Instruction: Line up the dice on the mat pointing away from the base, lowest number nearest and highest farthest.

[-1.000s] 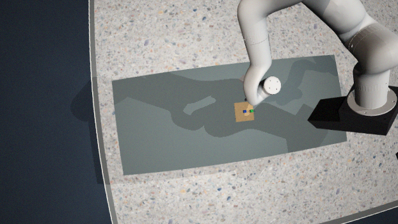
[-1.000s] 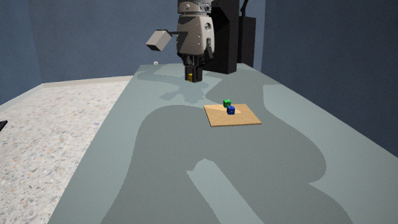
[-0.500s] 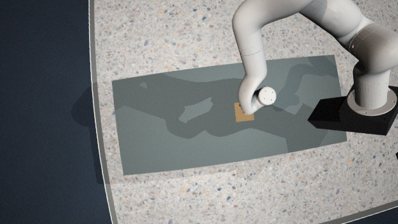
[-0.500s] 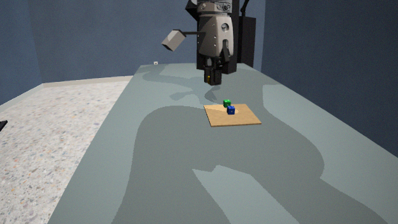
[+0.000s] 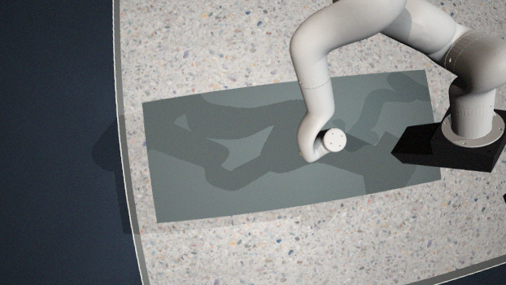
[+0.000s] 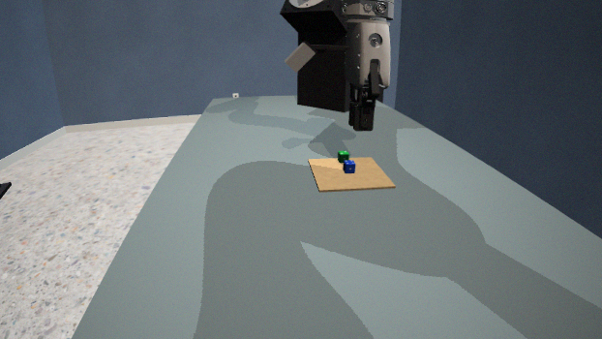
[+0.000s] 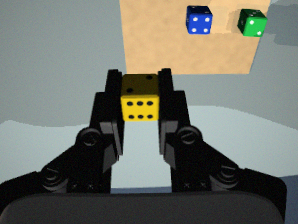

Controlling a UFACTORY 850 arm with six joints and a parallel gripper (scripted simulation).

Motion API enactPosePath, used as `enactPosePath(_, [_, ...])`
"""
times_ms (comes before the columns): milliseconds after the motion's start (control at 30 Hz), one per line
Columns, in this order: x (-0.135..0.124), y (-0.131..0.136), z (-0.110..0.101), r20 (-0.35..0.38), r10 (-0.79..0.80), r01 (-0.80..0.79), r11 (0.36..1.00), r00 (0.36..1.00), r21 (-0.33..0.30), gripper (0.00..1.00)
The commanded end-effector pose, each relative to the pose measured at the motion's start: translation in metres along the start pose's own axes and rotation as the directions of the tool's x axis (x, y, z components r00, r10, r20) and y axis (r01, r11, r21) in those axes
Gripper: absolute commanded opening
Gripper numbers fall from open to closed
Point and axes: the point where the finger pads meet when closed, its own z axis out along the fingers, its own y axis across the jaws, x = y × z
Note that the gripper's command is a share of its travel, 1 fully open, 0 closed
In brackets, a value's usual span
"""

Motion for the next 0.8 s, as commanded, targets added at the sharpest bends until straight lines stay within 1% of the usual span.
enactPosePath(0, [-0.001,-0.001,0.0,0.0,0.003,-0.003,1.0,1.0,0.001,0.15])
enactPosePath(233, [-0.001,-0.001,0.0,0.0,0.003,-0.003,1.0,1.0,0.001,0.15])
enactPosePath(433, [-0.001,-0.001,0.005,0.0,0.003,-0.003,1.0,1.0,0.001,0.15])
enactPosePath(600, [-0.001,-0.001,0.02,0.0,0.003,-0.003,1.0,1.0,0.001,0.15])
enactPosePath(767, [-0.001,-0.001,0.043,0.0,0.003,-0.003,1.0,1.0,0.001,0.15])
